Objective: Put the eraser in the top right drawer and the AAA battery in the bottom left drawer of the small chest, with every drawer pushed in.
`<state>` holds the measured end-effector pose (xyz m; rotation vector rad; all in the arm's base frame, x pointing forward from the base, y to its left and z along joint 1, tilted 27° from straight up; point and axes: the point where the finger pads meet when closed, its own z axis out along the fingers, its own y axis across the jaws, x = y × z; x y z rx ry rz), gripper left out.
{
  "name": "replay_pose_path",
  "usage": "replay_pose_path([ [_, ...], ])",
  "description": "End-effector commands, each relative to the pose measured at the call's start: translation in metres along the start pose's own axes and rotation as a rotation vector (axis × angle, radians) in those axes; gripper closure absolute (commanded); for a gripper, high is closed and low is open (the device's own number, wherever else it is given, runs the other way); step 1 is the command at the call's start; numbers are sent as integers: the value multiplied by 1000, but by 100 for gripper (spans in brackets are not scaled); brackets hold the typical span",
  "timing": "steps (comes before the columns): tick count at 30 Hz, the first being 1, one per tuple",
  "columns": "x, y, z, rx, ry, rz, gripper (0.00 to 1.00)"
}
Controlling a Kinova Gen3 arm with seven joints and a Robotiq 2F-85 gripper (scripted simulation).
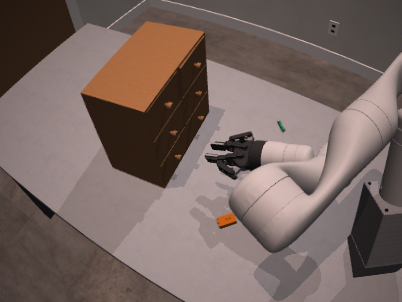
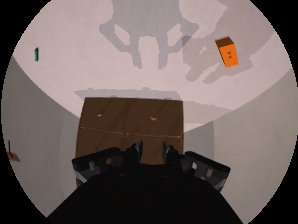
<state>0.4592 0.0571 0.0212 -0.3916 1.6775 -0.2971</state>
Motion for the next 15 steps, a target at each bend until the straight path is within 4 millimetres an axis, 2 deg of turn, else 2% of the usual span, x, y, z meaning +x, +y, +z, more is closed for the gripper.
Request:
replay_pose_path([
  [1,-2,1,-2,-5,-3,0,67],
  [7,-1,2,-1,-5,-5,1,67],
  [15,6,3,11,-7,-8,3,67],
])
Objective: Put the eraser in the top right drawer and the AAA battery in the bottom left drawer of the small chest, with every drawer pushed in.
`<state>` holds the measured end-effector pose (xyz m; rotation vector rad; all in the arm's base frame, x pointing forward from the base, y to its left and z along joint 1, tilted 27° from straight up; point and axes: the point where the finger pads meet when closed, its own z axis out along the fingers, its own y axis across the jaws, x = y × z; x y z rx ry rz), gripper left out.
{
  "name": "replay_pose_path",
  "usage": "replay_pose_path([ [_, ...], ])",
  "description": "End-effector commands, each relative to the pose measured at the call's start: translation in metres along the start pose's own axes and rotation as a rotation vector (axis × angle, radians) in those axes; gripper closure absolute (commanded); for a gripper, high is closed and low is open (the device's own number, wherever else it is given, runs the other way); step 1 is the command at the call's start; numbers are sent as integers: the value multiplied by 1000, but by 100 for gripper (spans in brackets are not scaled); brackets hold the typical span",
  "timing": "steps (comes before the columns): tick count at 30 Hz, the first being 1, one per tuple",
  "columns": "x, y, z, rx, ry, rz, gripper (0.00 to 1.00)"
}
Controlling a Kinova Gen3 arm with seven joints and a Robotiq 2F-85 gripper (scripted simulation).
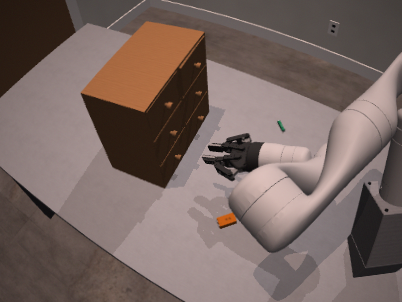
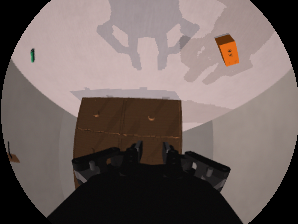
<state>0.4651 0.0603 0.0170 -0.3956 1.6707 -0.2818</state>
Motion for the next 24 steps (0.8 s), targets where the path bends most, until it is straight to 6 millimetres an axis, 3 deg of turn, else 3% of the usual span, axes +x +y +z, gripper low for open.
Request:
replay_pose_path([
  [1,4,-2,5,4,2,-2,67],
  [16,43,-2,67,4,1,-3,67],
  [24,51,-2,80,4,0,-4,67],
])
